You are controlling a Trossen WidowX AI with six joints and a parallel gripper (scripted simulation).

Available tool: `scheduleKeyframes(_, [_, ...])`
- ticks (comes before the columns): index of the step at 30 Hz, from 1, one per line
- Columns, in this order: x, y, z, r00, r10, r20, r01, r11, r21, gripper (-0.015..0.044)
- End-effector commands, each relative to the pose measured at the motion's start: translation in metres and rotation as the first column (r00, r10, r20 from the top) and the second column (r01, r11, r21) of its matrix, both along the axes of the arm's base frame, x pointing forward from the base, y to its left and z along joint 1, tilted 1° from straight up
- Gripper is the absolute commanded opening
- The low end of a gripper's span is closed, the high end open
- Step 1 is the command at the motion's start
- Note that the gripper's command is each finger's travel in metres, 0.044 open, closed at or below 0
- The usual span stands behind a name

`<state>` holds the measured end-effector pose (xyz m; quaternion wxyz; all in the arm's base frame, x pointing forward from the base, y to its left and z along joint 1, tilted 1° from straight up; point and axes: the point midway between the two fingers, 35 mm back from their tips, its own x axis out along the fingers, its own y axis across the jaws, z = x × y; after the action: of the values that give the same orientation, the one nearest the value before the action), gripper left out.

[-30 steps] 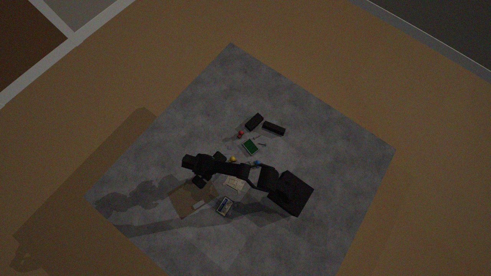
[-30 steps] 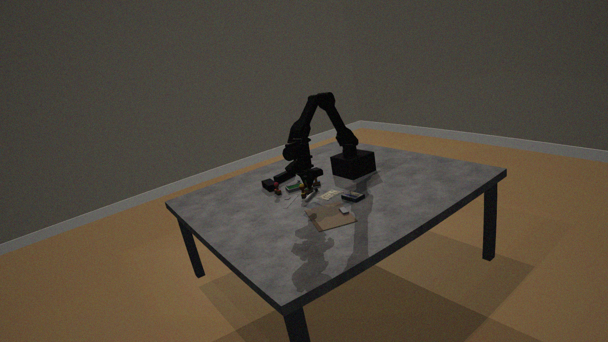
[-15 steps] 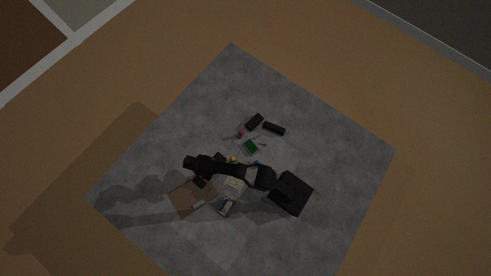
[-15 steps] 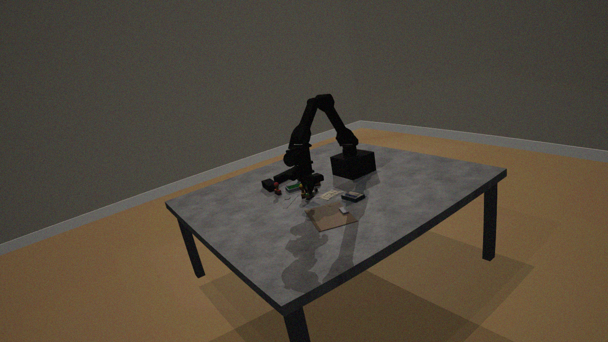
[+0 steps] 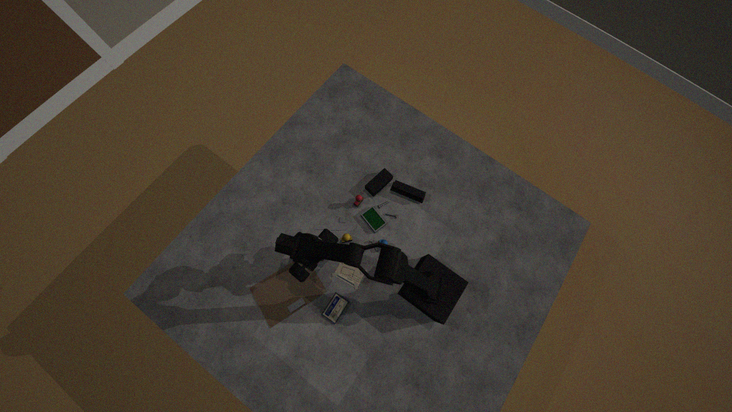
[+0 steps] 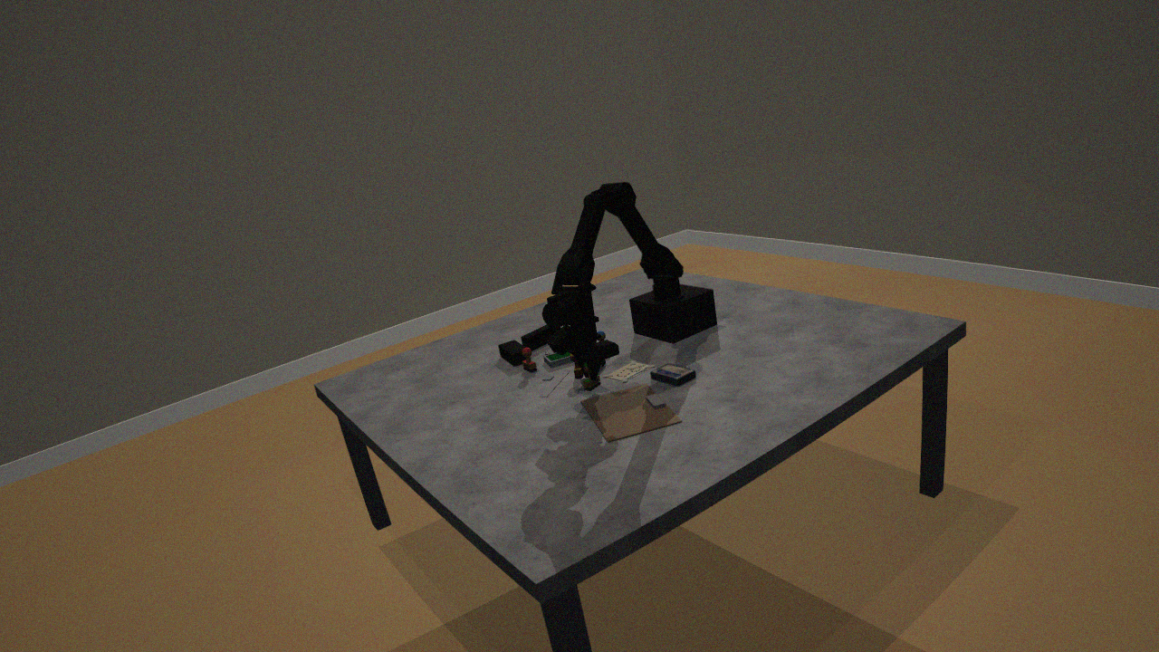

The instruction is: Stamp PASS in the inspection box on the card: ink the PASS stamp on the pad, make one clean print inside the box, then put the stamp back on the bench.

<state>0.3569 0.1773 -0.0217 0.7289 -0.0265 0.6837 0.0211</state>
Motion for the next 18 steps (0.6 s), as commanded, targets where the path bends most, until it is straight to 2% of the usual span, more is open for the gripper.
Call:
scheduleKeyframes(1, [-0.0027, -0.0021, -0.0117, 1.0, 0.004, -0.01, -0.004, 1.0, -0.008, 0.0])
scheduleKeyframes(9, [-0.0028, -0.0021, -0.0128, 1.0, 0.004, -0.01, -0.004, 1.0, -0.008, 0.0])
scheduleKeyframes(18, [-0.0015, -0.0009, -0.0094, 1.0, 0.0, -0.005, 0.0, 1.0, -0.003, 0.0236])
